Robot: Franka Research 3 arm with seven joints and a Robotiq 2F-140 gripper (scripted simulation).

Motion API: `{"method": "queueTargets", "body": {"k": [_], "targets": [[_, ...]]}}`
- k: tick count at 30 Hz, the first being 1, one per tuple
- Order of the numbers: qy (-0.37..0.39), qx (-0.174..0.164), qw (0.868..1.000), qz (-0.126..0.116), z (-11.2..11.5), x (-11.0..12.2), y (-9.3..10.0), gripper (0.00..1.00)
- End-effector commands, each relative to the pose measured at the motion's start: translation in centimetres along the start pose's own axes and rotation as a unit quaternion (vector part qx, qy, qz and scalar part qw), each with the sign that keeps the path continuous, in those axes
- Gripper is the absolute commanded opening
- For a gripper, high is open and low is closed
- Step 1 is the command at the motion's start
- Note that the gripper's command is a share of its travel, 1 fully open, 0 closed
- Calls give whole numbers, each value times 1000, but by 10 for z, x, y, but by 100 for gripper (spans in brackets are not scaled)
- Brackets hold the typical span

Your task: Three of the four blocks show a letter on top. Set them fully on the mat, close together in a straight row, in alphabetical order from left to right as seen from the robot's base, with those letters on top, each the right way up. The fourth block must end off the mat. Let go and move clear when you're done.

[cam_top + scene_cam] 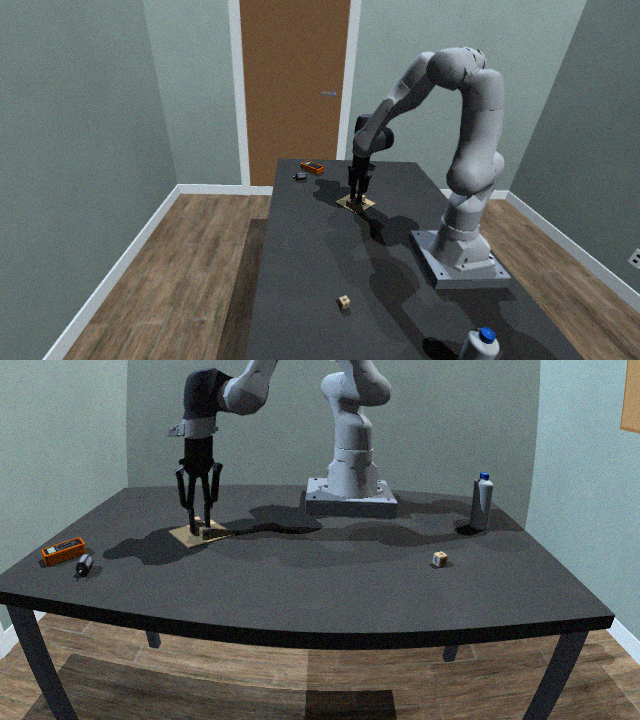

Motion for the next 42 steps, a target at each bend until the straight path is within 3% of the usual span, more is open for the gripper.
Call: {"method": "queueTargets", "body": {"k": [1, 6, 17, 27, 28, 42], "targets": [[-4, 0, 1000, 0, 0, 0, 4, 32], [-4, 0, 1000, 0, 0, 0, 19, 32], [-4, 0, 1000, 0, 0, 0, 75, 32], [-4, 0, 1000, 0, 0, 0, 87, 32], [-4, 0, 1000, 0, 0, 0, 87, 100], [-4, 0, 1000, 0, 0, 0, 87, 100]]}}
Point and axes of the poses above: the point where the finger pads meet when closed, its own y axis back along the fingers, its own x axis across the jaws, z = x × y, the point moved 10 cm from there along y, back along the fingers, and after that the axes turned 10 degrees about y, right-handed, at the moved point
